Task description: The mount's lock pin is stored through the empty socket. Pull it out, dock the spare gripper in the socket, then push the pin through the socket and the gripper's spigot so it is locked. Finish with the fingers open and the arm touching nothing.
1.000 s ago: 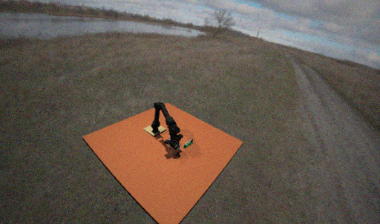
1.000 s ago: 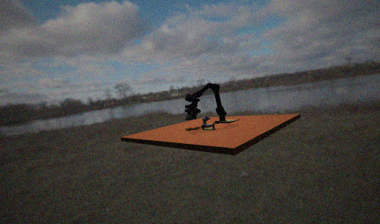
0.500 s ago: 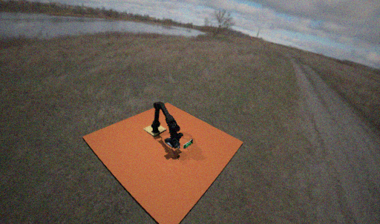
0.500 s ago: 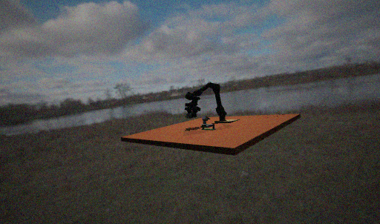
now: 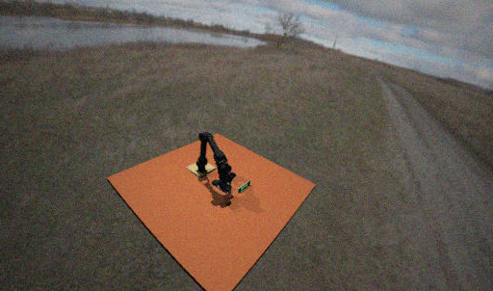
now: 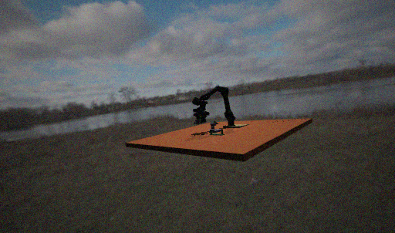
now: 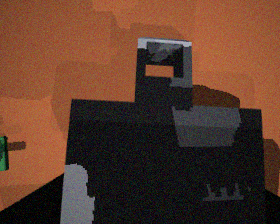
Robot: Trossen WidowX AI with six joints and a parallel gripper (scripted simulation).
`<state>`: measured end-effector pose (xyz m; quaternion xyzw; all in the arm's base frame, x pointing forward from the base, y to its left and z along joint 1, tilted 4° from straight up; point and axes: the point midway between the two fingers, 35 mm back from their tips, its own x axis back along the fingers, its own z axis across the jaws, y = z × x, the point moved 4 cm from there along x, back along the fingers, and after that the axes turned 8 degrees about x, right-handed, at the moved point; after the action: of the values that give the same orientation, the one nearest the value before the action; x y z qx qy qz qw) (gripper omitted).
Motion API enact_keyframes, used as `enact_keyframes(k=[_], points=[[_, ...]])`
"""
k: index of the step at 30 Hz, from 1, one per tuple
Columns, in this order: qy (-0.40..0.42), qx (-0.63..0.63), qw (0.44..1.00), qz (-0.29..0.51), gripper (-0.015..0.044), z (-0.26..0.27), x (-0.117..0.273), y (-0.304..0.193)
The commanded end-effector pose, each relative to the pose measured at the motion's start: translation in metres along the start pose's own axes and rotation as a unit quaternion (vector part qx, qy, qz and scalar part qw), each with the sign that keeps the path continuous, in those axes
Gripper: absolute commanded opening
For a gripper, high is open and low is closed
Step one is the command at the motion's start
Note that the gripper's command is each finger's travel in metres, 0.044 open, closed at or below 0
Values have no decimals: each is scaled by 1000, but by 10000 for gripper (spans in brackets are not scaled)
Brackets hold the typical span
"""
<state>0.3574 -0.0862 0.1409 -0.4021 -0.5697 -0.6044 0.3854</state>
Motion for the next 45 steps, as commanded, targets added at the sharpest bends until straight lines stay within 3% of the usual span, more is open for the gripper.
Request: enact_keyframes(k=[1,23,45], points=[[24,-26,999,8,0,-2,6,-9],[154,-167,969,92,0,-1,25,-62],[284,-332,884,168,0,12,54,-102]])
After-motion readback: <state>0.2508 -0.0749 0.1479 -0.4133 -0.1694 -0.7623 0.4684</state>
